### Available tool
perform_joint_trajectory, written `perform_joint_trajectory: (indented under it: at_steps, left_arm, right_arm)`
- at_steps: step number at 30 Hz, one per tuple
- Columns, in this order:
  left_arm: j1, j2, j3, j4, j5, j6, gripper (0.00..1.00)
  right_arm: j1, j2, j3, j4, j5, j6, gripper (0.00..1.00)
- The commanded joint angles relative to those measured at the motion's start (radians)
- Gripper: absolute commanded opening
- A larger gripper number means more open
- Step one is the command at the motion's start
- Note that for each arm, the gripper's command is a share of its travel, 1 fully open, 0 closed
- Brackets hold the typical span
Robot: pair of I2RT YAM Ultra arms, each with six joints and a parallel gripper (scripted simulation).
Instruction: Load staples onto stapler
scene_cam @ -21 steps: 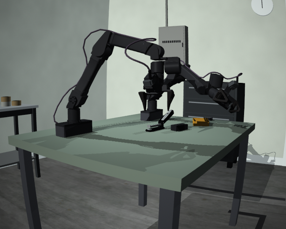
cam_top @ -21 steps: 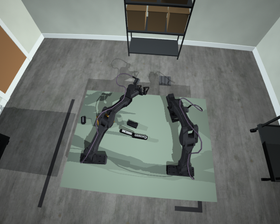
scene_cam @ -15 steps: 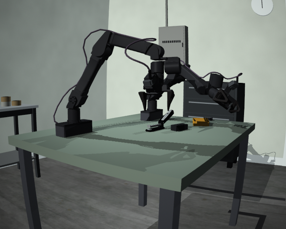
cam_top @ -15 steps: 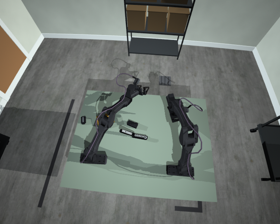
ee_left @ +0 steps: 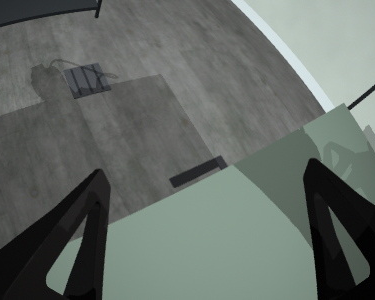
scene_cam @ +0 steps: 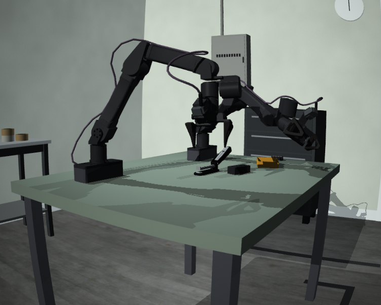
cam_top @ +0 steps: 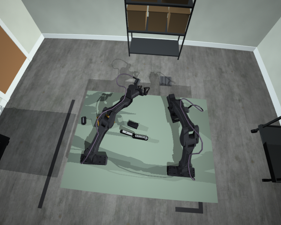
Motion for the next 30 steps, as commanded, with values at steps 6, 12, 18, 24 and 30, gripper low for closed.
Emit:
perform_joint_trajectory:
  at_steps: [6,12,18,24,30]
  left_arm:
    - [0.011,-0.083,-0.100,0.047,-0.021,0.019,1.00]
    - [0.014,-0.128,-0.178,0.066,-0.030,0.025,1.00]
    - [0.019,-0.192,-0.284,0.082,-0.043,0.035,1.00]
    - [0.027,-0.265,-0.403,0.099,-0.056,0.045,1.00]
    - [0.032,-0.317,-0.485,0.107,-0.067,0.054,1.00]
  right_arm:
    - [0.101,-0.058,-0.072,0.214,-0.027,-0.241,1.00]
    - [0.159,-0.092,-0.129,0.335,-0.041,-0.367,1.00]
    - [0.235,-0.139,-0.208,0.490,-0.065,-0.531,1.00]
    - [0.307,-0.186,-0.288,0.638,-0.085,-0.683,1.00]
    - [0.356,-0.217,-0.340,0.740,-0.099,-0.790,1.00]
